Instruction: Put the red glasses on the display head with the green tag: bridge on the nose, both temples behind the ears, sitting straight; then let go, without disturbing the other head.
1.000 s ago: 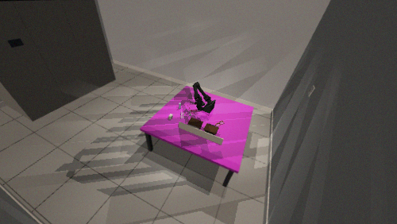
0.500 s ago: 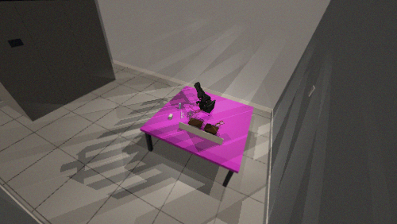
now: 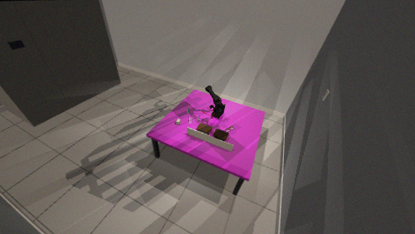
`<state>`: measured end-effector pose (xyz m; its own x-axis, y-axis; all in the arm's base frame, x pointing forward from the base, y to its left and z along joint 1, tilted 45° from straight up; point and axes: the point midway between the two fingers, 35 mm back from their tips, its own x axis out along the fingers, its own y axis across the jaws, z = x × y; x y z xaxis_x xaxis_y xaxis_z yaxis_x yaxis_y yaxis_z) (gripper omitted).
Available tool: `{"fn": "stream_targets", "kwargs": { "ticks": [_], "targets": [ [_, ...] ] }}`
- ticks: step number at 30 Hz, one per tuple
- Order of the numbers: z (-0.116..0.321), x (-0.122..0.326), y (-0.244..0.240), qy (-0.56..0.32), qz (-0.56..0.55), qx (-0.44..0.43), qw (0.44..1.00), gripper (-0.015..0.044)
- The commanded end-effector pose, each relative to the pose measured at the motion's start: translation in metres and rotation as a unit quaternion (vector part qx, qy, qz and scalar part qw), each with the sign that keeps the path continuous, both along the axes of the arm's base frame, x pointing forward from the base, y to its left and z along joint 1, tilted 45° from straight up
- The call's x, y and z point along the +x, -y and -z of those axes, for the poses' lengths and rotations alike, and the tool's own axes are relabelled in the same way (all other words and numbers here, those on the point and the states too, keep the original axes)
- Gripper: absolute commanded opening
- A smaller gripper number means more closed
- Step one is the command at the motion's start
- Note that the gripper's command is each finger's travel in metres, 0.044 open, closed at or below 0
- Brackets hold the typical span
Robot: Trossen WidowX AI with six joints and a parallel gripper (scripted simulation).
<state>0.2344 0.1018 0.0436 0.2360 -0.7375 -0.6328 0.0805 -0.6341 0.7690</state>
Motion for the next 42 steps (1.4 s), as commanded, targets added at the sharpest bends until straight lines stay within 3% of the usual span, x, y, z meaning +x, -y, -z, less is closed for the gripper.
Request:
{"fn": "stream_targets", "kwargs": {
  "ticks": [1, 21, 42],
  "targets": [
    [0.006, -0.008, -0.013, -0.028, -0.04, -0.018, 0.999, 0.0],
    [0.035, -0.066, -0.072, -0.142, -0.252, -0.139, 0.947, 0.0],
    [0.063, -0.14, -0.102, -0.219, -0.435, -0.295, 0.822, 0.0]
  ]
}}
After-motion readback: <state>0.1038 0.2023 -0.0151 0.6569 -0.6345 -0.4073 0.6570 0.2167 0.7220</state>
